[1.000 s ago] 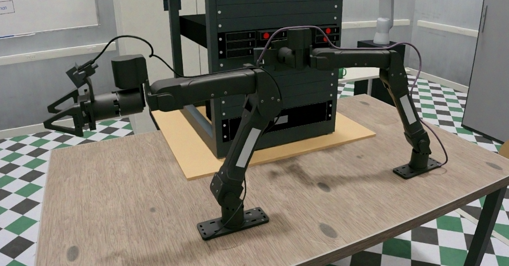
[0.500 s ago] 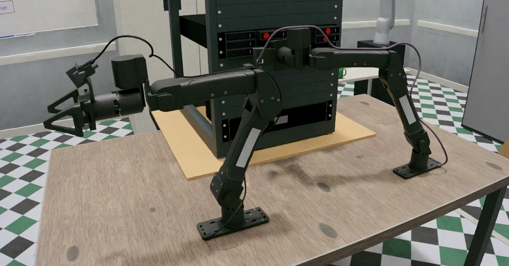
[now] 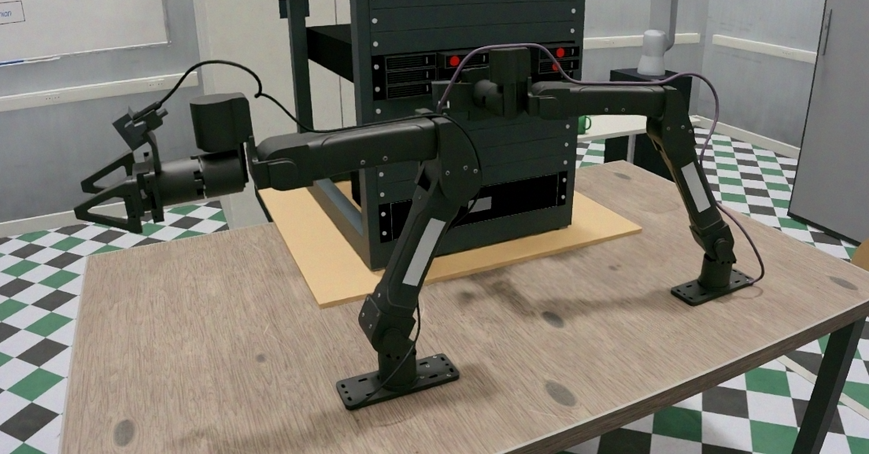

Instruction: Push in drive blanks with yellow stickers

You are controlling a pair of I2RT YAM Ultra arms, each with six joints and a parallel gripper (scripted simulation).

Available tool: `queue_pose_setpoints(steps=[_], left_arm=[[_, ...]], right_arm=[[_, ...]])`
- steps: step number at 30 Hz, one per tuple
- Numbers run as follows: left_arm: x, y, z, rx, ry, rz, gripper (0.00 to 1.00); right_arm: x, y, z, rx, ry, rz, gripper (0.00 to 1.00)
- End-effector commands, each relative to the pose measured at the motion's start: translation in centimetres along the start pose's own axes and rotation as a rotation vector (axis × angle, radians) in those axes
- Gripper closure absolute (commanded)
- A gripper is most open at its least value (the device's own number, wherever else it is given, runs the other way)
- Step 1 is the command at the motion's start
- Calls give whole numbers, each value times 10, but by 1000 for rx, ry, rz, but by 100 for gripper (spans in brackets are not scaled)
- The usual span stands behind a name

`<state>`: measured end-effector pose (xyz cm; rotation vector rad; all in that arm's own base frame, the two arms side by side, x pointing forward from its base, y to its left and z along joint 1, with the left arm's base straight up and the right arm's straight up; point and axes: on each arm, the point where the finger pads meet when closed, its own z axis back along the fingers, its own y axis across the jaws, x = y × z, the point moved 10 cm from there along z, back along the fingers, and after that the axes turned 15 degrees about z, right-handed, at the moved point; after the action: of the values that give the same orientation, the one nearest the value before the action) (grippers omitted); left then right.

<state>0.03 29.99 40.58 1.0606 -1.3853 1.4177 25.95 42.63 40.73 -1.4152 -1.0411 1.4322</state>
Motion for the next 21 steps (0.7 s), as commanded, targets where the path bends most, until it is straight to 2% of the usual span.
queue_pose_setpoints(steps=[1,6,9,10,12,14,21], left_arm=[[10,0,2,-6,-19,-6,0],[10,0,2,-6,-19,-6,0],[10,0,2,-6,-19,-6,0],[10,0,2,-6,-19,-6,0],[10,0,2,-6,-19,-6,0],[10,0,2,-6,-19,-6,0],[10,0,2,-6,-19,-6,0]], right_arm=[[-18,-21,-6,-24,18,-76,100],[-21,-23,-5,-26,22,-84,100],[-23,-30,12,-37,18,-111,100],[-17,-18,15,-22,14,-73,100],[-16,-17,26,-21,14,-67,100],[-16,-17,26,-21,14,-67,100],[-16,-15,88,-17,13,-57,100]])
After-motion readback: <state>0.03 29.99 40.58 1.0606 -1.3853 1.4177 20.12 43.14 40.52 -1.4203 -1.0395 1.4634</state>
